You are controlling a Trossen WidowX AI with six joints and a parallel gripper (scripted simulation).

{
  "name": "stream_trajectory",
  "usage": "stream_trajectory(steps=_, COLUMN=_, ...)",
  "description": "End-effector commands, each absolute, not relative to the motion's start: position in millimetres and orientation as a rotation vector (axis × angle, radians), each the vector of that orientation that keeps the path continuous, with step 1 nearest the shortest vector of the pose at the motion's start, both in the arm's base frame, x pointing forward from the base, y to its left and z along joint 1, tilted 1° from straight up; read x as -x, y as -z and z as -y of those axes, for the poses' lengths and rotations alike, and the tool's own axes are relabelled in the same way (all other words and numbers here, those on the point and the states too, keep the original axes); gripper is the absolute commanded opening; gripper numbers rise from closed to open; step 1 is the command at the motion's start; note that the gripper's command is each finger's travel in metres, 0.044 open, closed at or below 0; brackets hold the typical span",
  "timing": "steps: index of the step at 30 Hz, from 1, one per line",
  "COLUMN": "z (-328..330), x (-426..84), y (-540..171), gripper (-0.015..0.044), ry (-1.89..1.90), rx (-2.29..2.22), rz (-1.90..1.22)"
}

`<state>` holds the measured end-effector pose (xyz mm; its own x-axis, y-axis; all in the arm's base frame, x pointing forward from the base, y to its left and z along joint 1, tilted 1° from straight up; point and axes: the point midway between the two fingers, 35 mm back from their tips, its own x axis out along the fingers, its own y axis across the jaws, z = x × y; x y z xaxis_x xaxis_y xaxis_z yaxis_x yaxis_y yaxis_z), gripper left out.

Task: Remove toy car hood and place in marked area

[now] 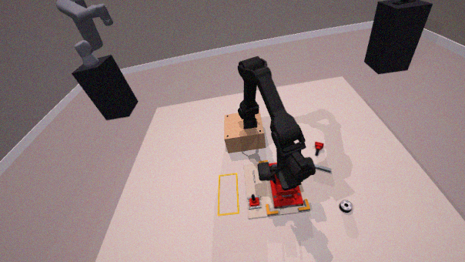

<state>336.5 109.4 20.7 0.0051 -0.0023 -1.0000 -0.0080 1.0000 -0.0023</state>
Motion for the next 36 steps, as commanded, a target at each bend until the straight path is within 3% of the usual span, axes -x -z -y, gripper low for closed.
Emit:
stream_trajectory(steps=1, z=-110, x=-339, y=-40, gripper=0.0000, ry=-0.007, rx=0.005, rz=-1.554)
stream_trajectory(steps=36, z=2, x=-345, y=-43, gripper=0.0000, ry=0.004, rx=0.010, rz=-1.553)
